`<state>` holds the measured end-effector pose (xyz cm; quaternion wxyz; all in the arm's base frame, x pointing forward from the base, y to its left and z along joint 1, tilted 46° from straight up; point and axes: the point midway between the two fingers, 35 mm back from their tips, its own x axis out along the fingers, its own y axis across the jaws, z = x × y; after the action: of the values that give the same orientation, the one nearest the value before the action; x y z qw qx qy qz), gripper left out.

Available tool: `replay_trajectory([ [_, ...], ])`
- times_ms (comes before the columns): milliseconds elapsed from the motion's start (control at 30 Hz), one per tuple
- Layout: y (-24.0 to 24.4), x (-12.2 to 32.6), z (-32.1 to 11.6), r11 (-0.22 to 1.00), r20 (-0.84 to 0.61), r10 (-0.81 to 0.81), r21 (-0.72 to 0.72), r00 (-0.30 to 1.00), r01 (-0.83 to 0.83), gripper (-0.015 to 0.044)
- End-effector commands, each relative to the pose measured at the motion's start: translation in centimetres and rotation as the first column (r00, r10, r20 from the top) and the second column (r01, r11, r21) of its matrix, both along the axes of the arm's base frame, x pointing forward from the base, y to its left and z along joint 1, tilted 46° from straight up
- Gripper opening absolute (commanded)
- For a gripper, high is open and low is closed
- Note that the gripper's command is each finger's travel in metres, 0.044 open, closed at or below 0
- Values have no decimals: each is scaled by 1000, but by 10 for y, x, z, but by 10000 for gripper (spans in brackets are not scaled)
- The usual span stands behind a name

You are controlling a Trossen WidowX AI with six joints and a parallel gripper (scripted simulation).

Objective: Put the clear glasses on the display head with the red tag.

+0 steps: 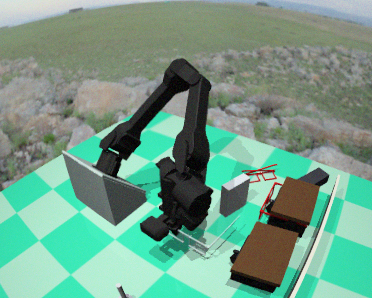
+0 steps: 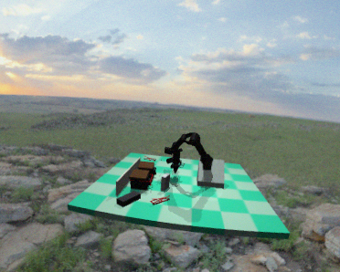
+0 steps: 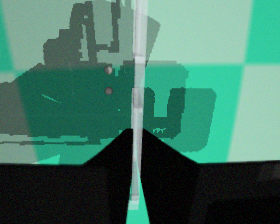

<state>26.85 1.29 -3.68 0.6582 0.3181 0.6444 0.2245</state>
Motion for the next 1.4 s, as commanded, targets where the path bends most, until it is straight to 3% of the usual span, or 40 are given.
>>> replay_trajectory([
  [0,-18,1,15,1000,11,-2,-8,1000,2,0],
  [467,-49,-7,52,1000,-12,-25,-12,1000,25,0],
  [1367,-18,-23,132,876,-210,-474,-207,855,435,0],
])
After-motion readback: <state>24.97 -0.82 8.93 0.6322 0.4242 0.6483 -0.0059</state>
